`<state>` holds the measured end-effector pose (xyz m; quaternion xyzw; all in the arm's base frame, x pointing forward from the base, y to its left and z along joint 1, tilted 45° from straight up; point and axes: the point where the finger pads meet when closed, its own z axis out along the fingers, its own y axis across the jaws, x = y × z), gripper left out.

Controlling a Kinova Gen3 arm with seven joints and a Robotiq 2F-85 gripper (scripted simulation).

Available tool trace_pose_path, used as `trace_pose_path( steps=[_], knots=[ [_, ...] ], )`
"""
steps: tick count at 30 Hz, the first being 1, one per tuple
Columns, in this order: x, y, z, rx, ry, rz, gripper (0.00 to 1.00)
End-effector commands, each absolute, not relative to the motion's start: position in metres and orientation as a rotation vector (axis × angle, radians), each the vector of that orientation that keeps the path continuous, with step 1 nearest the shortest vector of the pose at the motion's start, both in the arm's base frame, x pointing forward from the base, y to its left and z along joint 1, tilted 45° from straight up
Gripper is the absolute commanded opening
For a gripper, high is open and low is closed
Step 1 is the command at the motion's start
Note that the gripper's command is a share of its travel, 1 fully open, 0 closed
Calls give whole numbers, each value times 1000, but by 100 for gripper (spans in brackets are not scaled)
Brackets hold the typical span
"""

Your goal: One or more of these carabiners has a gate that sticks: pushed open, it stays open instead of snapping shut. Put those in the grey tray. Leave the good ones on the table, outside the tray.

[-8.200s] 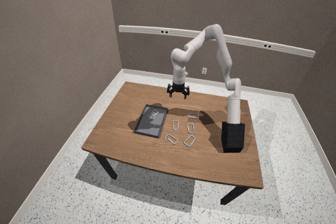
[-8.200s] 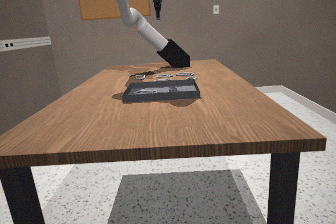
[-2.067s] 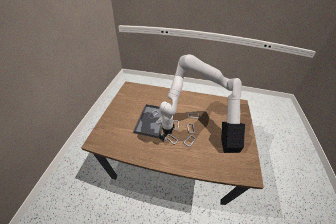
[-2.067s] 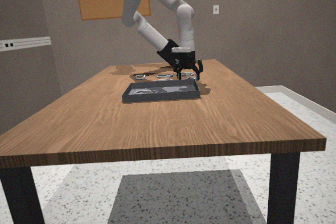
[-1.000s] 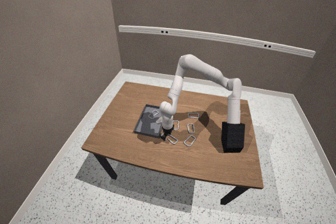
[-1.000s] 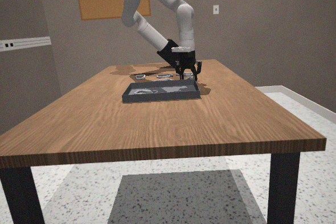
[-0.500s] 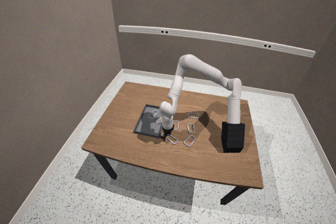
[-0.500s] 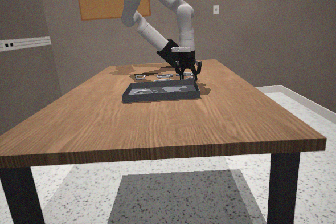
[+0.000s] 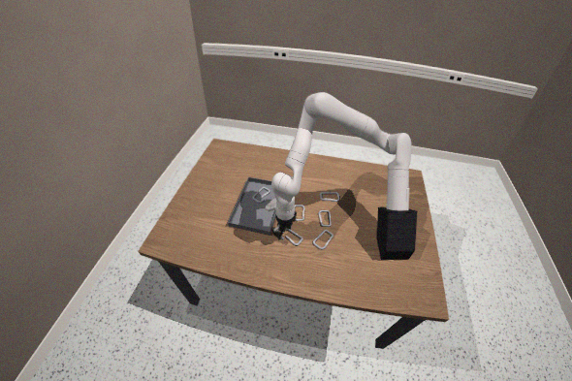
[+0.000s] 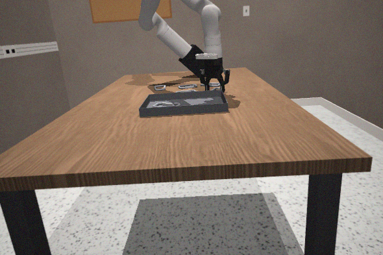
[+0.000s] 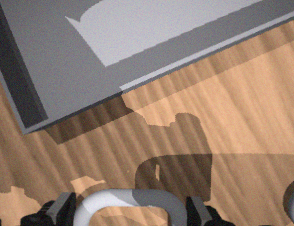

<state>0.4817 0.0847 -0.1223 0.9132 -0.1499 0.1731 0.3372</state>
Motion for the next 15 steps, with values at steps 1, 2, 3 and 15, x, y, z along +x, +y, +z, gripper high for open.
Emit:
trace_pose_path(
  steps=[1,2,3,15],
  knots=[
    [482,86,-122,2382,-390,453,0],
    [482,86,-122,2382,-390,453,0],
    [482,86,-122,2382,-390,453,0],
    [471,119,-86,2382,-390,453,0]
  ],
)
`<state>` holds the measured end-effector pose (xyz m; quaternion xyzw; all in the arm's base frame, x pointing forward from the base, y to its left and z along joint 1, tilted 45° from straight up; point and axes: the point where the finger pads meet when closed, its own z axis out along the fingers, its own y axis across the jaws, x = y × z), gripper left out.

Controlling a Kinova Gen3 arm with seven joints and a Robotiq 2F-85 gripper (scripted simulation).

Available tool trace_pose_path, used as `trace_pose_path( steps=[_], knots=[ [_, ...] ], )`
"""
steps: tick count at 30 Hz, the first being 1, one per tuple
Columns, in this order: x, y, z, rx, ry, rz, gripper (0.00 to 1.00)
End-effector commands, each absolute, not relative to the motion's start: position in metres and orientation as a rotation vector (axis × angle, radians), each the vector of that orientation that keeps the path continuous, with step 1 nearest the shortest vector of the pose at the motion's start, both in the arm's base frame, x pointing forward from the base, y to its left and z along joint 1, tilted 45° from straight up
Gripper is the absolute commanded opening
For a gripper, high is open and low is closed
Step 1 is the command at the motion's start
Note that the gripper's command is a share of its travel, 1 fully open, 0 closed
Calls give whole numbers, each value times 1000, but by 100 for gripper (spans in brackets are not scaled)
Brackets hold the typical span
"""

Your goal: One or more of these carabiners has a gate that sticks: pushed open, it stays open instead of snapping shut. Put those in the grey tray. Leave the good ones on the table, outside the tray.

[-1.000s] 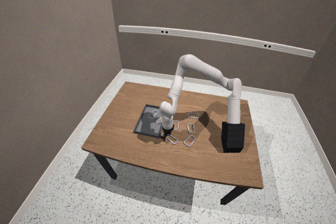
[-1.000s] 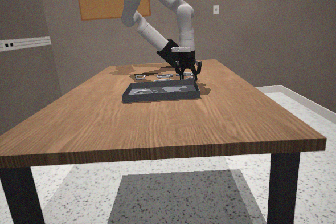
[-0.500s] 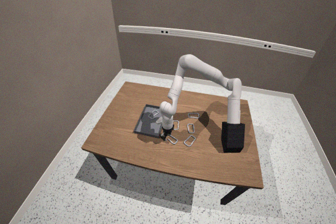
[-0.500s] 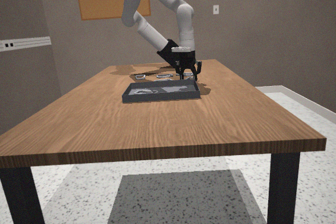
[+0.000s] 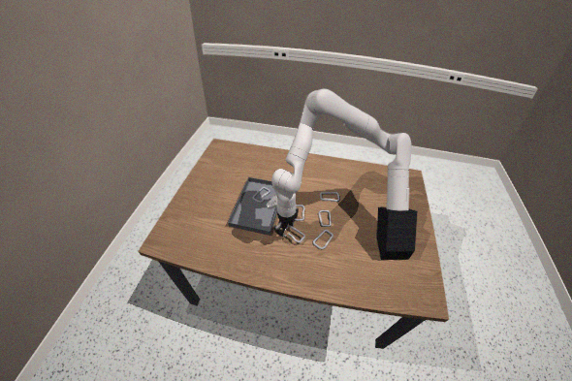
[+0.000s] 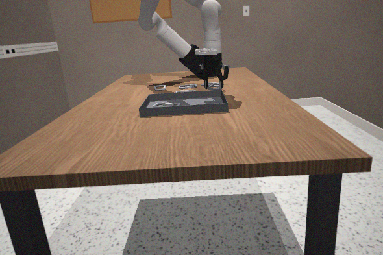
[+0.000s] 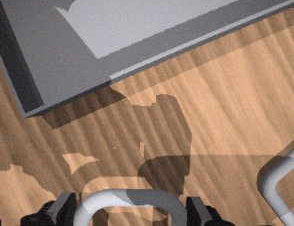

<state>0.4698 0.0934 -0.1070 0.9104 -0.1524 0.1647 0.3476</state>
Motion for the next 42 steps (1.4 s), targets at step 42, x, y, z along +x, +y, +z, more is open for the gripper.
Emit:
trace_pose_path(
  steps=[42],
  knots=[
    [555,133,-23,2379,-390,450,0]
  ],
)
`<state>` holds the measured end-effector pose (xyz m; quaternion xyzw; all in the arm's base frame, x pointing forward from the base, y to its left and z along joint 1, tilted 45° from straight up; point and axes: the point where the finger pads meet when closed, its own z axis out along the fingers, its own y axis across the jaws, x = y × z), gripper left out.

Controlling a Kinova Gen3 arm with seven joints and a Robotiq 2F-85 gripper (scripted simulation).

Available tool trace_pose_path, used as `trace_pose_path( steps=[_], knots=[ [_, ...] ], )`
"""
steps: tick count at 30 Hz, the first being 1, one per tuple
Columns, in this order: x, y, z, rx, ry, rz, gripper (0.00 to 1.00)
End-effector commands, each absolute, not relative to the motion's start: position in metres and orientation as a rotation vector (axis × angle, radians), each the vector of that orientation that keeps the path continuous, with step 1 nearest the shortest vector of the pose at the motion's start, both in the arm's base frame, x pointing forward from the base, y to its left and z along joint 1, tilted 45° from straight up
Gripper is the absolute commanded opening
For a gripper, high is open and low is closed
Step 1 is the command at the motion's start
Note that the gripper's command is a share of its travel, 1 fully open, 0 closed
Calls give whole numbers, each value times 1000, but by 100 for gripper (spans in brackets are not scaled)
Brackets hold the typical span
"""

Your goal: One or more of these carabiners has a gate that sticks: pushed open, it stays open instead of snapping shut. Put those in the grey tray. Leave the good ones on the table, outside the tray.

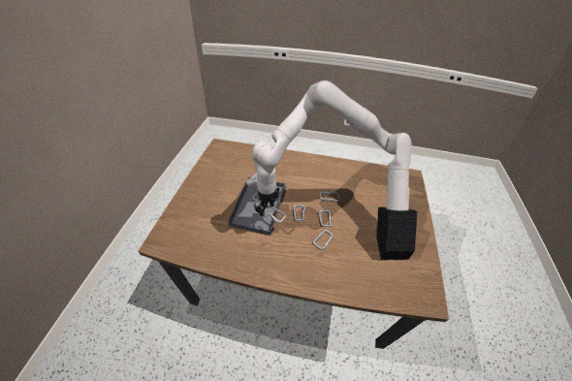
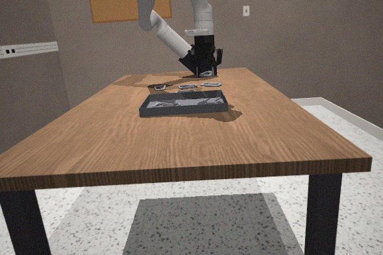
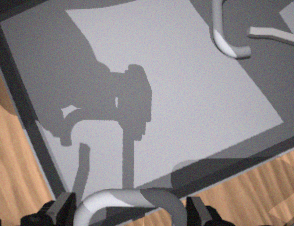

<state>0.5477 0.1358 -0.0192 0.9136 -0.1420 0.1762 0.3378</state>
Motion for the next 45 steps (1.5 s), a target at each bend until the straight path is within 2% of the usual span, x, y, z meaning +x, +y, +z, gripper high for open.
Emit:
trace_pose_path(
  steps=[1,3,4,8,11,37,38,45],
  knots=[
    [555,133,-23,2379,-390,450,0],
    [555,133,-23,2379,-390,450,0],
    [619,127,4,2383,-375,459,0],
    [624,126,5,2383,-375,459,0],
    [644,124,13,2383,-375,459,0],
    [655,122,17,2379,-392,449,0],
    [663,96,-10,2379,-393,451,0],
    [663,96,-10,2379,-393,451,0]
  ],
)
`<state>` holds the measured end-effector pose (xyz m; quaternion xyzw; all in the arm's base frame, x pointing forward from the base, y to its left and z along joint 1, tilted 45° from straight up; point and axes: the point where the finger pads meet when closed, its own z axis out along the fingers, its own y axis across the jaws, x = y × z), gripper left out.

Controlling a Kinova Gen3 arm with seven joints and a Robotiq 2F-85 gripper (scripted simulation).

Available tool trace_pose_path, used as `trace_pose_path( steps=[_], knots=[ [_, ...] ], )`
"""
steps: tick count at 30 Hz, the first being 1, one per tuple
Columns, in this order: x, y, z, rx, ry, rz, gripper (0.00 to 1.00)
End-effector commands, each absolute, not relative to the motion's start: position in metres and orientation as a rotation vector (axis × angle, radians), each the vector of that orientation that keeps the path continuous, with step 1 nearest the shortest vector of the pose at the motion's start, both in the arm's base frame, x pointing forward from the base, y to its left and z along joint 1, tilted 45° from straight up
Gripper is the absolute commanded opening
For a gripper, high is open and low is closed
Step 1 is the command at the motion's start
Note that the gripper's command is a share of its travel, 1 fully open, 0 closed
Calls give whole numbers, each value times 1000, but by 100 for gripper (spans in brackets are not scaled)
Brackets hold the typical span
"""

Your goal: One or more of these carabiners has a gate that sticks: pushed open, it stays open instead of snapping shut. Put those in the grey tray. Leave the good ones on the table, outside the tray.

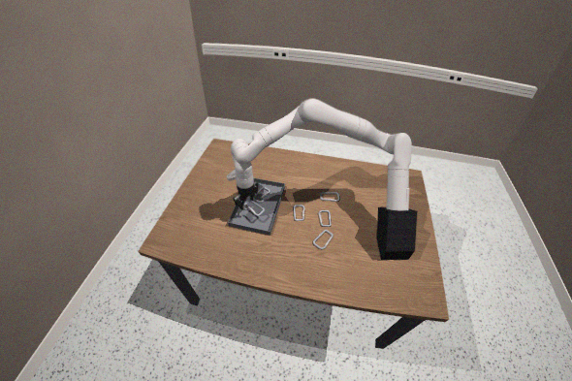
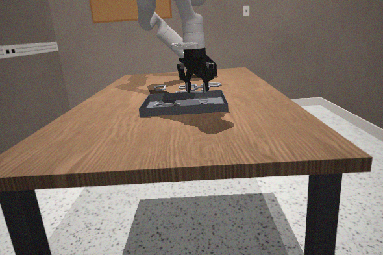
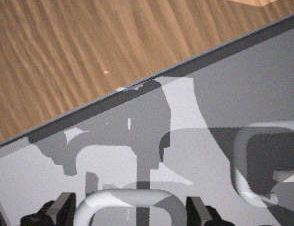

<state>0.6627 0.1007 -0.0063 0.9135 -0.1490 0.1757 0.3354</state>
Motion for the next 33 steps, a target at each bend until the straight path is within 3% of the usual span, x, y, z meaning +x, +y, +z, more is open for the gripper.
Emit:
trace_pose_path(
  steps=[1,9,10,33],
  knots=[
    [663,96,-10,2379,-393,451,0],
    [663,96,-10,2379,-393,451,0],
    [671,69,-38,2380,-392,452,0],
    [671,68,-40,2380,-392,453,0]
  ],
)
